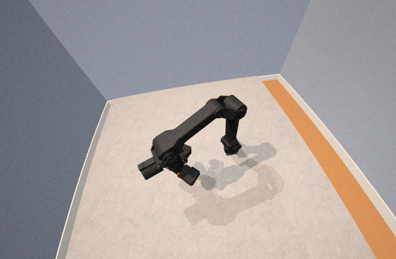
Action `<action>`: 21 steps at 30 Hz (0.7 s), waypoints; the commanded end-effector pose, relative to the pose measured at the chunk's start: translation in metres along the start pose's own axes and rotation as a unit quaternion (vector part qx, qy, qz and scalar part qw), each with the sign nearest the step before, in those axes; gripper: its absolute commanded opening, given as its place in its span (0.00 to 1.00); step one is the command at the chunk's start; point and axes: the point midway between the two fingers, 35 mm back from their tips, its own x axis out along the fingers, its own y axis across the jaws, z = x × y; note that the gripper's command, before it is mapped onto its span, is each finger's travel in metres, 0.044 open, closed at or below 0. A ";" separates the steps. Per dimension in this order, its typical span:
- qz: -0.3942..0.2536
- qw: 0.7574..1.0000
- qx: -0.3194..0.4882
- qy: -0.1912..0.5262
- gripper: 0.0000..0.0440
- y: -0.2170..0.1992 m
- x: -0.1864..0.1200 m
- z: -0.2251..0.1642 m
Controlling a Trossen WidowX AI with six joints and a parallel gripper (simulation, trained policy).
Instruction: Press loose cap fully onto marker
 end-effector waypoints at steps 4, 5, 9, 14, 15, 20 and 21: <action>-0.001 1.000 0.024 0.005 0.09 0.021 -0.012 0.000; -0.001 1.000 0.027 0.004 0.09 0.024 -0.013 0.000; -0.001 0.999 0.043 0.003 0.08 0.037 -0.016 0.003; -0.002 0.998 0.065 -0.001 0.06 0.054 -0.019 0.010; -0.002 0.998 0.069 -0.002 0.06 0.058 -0.020 0.012; -0.004 0.996 0.091 -0.006 0.05 0.076 -0.023 0.023; -0.005 0.995 0.095 -0.007 0.04 0.079 -0.023 0.025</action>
